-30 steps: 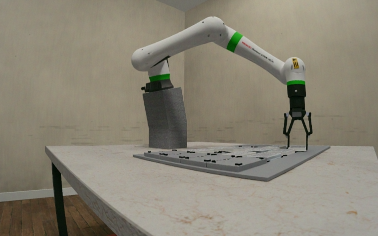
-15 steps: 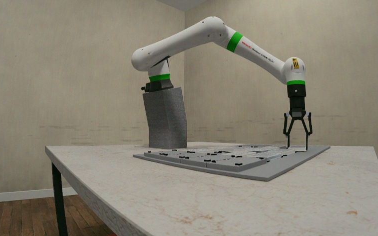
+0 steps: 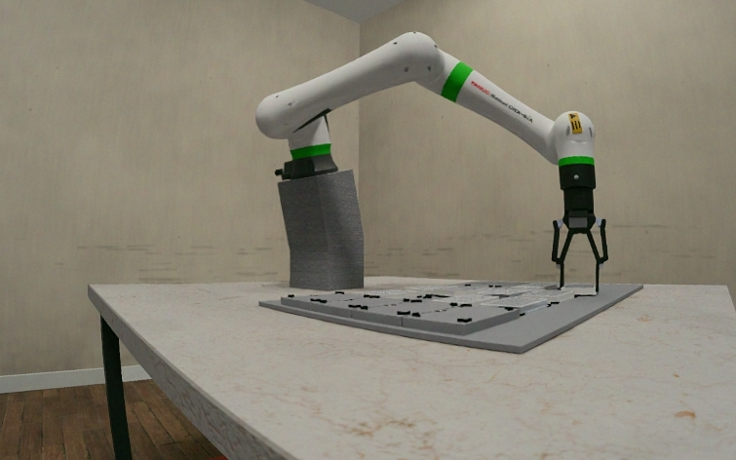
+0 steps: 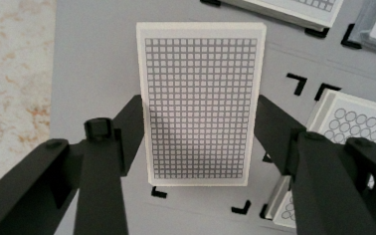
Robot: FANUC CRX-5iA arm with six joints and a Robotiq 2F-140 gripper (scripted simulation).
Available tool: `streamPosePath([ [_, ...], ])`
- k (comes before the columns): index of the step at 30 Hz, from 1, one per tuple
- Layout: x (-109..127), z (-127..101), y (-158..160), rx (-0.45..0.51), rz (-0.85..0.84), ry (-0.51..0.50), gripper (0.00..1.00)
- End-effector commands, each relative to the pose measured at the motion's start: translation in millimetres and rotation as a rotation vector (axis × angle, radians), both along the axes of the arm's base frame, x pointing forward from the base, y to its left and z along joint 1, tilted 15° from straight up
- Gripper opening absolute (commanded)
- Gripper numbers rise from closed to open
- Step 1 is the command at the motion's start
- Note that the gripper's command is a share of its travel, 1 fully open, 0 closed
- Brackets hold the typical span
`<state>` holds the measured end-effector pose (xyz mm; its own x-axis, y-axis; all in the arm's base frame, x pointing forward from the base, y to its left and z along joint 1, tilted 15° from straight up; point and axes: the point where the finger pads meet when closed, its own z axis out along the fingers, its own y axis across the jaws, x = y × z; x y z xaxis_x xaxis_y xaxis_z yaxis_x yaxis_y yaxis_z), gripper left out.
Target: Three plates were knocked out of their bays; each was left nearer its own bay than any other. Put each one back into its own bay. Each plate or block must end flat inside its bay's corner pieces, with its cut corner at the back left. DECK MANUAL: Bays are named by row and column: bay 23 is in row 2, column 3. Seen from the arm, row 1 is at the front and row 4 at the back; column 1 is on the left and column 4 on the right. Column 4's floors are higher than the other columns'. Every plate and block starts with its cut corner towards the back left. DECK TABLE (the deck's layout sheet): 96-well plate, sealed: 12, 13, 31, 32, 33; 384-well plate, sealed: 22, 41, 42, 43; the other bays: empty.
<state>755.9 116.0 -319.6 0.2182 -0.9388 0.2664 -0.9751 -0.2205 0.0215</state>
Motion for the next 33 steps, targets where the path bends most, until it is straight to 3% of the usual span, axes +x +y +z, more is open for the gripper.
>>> streamPosePath([
  [1, 1.2, 1.5, 0.8, 0.001, 0.001, -0.002, 0.58],
  [11, 1.2, 1.5, 0.8, 0.001, 0.001, -0.002, 0.57],
  [12, 1.2, 1.5, 0.8, 0.001, 0.001, -0.002, 0.10],
  [33, 1.2, 2.4, 1.1, 0.001, 0.001, -0.002, 0.10],
])
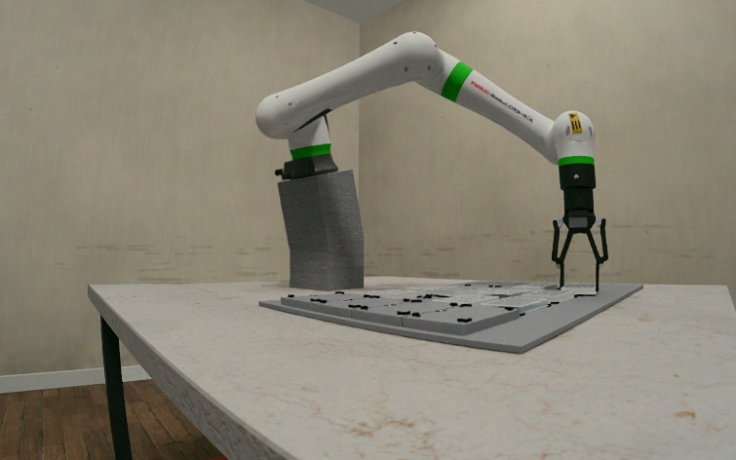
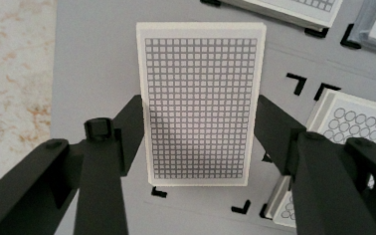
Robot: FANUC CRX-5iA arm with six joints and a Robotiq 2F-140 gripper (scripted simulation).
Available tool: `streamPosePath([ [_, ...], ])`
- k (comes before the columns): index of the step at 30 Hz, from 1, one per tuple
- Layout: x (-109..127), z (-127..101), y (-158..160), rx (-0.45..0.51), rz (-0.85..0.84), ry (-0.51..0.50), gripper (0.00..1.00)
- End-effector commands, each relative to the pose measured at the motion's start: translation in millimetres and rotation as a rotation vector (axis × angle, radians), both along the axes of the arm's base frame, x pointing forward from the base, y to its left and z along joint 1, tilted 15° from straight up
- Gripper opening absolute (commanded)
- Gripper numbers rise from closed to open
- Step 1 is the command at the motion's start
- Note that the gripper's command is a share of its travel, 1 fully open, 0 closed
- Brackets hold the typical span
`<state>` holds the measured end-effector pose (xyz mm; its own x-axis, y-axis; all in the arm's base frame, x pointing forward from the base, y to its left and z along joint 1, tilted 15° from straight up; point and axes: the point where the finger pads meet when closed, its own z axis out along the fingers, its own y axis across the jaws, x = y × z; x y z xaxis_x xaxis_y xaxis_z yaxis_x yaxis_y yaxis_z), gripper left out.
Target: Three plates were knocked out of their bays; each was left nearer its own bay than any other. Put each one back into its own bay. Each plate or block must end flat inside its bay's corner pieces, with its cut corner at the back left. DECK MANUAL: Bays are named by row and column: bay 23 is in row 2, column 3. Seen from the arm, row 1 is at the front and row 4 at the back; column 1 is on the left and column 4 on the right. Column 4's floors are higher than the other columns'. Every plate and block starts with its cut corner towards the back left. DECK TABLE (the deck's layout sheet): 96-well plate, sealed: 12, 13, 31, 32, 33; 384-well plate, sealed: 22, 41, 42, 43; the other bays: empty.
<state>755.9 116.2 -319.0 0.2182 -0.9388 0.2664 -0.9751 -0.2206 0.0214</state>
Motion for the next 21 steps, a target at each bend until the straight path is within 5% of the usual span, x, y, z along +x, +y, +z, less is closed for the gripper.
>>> streamPosePath([
  [1, 1.1, 2.1, 0.9, 0.001, 0.001, -0.002, 0.10],
  [21, 0.9, 7.3, 2.3, 0.001, 0.001, -0.002, 0.10],
])
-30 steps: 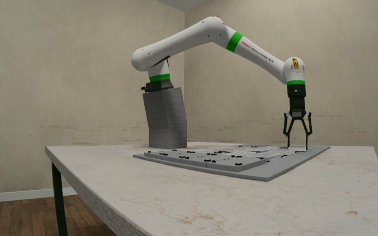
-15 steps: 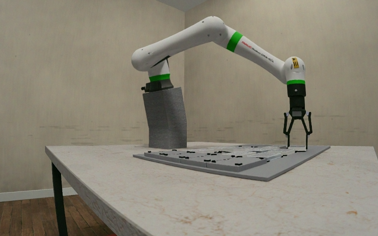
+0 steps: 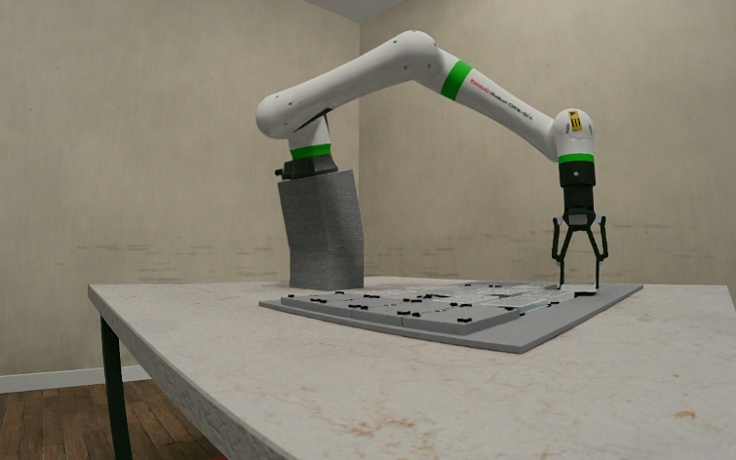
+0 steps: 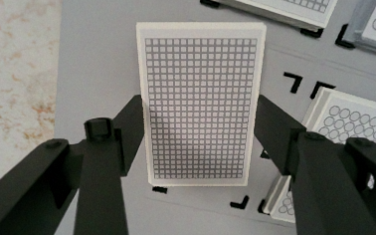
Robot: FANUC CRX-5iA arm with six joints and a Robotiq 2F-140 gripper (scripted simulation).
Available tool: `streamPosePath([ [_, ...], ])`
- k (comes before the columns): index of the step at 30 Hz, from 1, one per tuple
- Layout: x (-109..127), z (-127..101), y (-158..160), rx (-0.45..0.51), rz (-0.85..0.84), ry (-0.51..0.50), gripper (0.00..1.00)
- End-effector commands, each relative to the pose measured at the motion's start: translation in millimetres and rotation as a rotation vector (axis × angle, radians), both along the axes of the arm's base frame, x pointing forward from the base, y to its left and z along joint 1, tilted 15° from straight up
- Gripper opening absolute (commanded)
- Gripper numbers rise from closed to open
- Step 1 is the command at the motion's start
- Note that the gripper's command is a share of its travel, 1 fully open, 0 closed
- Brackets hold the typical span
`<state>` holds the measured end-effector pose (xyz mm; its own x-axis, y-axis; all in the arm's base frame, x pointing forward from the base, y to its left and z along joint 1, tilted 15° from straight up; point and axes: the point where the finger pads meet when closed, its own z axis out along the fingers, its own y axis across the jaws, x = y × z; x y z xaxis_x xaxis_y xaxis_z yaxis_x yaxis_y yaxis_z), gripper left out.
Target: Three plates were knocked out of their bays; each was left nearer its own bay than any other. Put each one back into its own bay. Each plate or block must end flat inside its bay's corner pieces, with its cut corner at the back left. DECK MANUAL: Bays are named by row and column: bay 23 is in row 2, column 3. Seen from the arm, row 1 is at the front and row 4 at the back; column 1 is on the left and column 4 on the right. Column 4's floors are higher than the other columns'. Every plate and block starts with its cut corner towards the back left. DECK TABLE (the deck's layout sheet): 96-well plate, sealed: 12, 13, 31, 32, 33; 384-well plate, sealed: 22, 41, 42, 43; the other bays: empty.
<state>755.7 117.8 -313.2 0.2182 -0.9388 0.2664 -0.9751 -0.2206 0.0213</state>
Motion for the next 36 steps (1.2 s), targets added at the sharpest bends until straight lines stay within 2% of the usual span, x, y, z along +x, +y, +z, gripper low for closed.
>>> streamPosePath([
  [1, 1.1, 1.7, 0.8, 0.001, 0.001, -0.002, 0.10],
  [17, 0.9, 7.2, 2.3, 0.001, 0.001, -0.002, 0.10],
  [36, -0.1, 29.0, 8.3, 0.001, 0.001, -0.002, 0.10],
])
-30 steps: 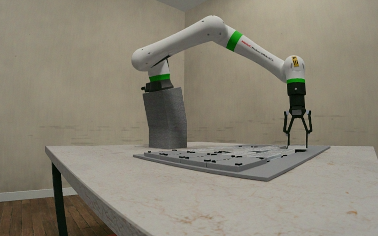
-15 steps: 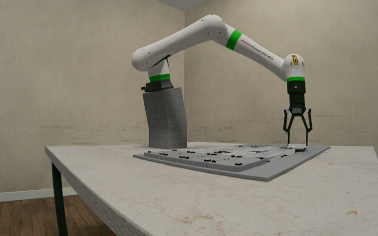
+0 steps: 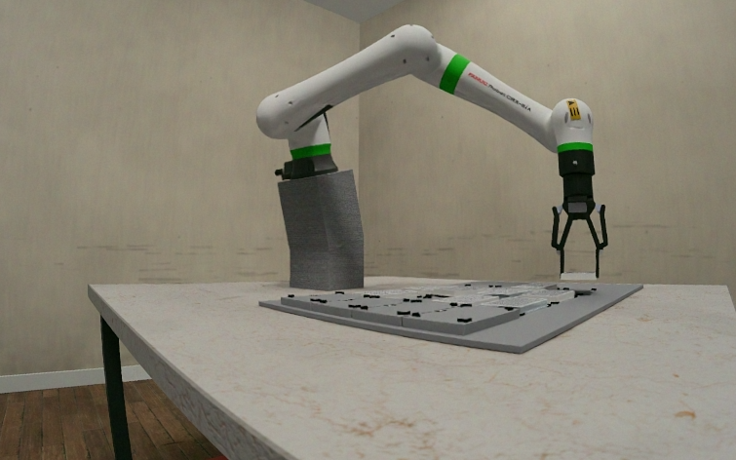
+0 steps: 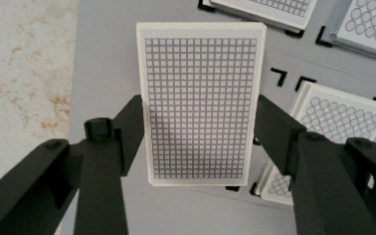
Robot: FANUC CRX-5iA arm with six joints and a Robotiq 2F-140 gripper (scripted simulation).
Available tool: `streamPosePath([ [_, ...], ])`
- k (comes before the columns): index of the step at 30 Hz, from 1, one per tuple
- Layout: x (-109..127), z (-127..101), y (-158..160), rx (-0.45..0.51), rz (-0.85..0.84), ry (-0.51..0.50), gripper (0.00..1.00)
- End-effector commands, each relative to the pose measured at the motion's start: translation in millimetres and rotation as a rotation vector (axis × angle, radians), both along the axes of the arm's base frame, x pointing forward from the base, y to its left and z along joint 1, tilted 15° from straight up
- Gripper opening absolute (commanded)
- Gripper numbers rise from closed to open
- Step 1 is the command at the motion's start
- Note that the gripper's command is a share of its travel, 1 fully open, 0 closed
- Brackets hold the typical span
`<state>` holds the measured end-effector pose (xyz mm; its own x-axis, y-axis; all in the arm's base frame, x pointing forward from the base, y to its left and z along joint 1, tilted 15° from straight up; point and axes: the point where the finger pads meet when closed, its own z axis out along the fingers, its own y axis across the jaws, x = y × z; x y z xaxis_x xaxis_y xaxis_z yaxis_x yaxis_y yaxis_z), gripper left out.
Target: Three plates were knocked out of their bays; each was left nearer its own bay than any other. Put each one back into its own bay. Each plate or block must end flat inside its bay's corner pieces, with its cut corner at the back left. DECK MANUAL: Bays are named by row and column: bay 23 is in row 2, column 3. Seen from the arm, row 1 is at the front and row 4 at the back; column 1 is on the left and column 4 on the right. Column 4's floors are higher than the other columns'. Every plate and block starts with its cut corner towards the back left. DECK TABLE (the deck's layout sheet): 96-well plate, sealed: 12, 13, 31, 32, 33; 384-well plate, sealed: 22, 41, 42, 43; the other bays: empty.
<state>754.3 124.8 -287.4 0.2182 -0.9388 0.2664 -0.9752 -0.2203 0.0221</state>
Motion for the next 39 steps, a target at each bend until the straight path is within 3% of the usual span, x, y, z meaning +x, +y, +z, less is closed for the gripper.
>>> streamPosePath([
  [1, 1.3, 4.5, 1.6, 0.001, 0.001, -0.003, 0.10],
  [6, 1.2, 6.7, 2.2, 0.001, 0.001, -0.003, 0.10],
  [16, -14.8, 1.9, 15.5, 0.011, -0.248, -0.071, 0.10],
  [21, -25.5, -1.1, 24.5, 0.011, -0.248, -0.071, 0.10],
  [39, -24.3, -9.9, 21.3, 0.011, -0.248, -0.071, 0.10],
])
